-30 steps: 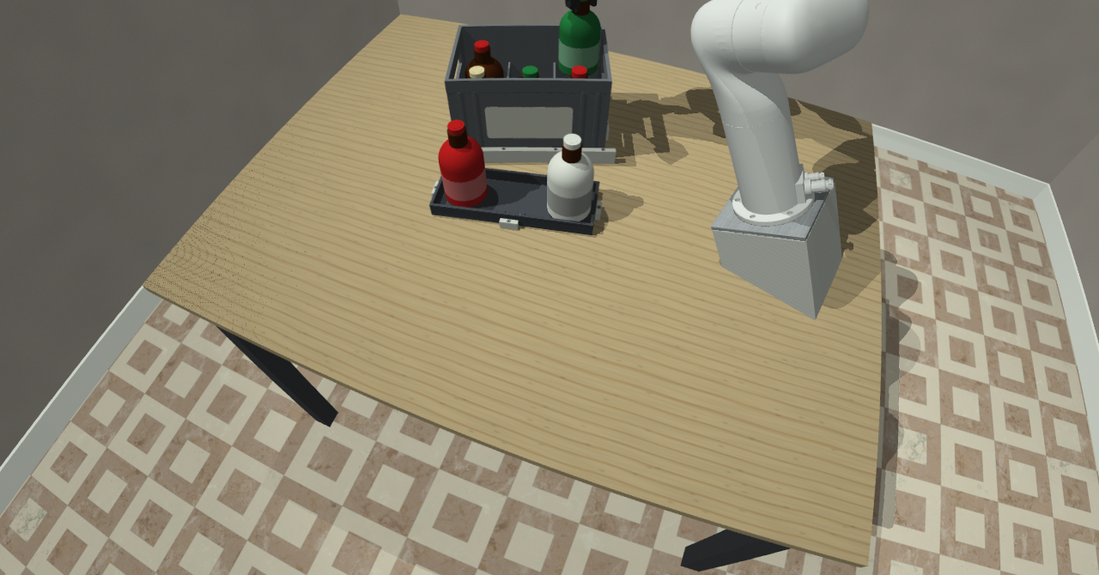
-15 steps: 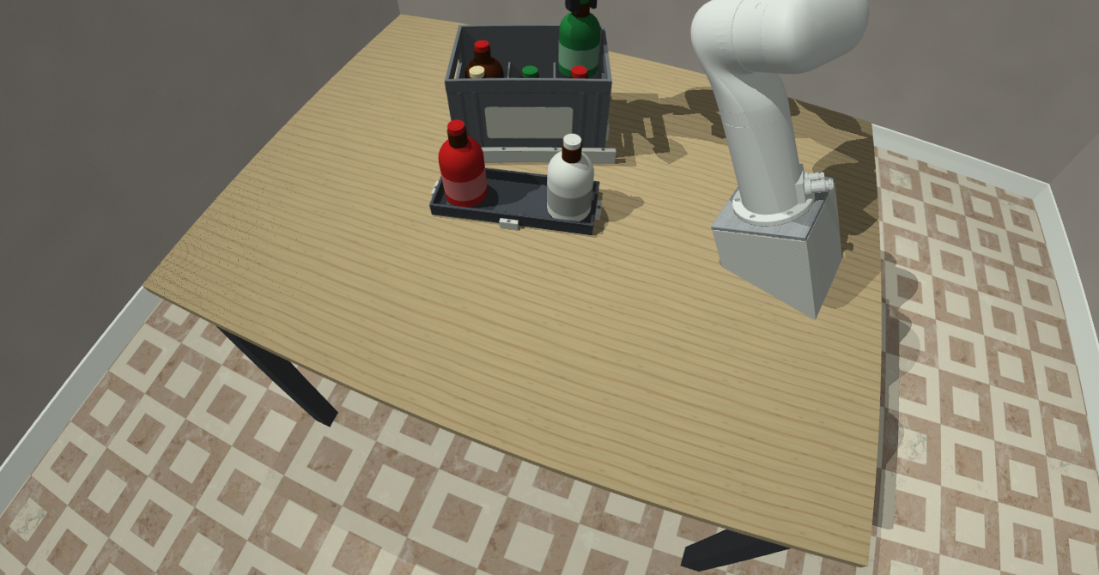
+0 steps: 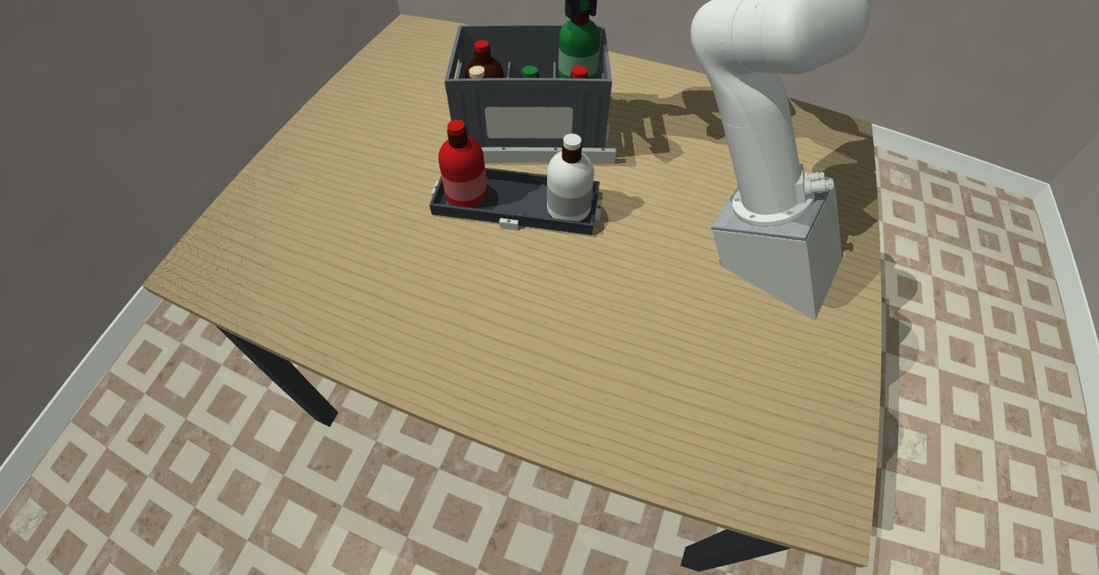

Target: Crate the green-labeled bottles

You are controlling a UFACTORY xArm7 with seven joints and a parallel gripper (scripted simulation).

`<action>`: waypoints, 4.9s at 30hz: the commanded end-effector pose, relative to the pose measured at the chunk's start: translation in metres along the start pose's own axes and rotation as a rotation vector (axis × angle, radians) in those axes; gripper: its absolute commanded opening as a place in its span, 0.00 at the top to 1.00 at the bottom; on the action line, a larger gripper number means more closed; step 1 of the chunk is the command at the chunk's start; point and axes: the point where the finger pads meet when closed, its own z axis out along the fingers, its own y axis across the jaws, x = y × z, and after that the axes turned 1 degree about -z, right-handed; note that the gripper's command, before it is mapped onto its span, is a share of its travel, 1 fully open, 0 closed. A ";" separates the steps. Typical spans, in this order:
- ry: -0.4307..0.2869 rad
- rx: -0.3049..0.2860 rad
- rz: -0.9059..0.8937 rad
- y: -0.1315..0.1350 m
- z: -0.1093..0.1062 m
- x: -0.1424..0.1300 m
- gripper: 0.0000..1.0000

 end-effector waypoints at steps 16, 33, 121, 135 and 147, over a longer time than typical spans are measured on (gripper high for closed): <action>-0.003 0.000 0.001 0.000 0.016 -0.001 1.00; -0.003 0.000 0.001 0.000 0.020 -0.001 1.00; -0.003 0.000 0.001 0.000 0.060 -0.001 1.00; -0.003 0.000 0.001 0.000 0.061 -0.001 1.00; -0.003 0.000 0.001 0.000 0.064 -0.001 1.00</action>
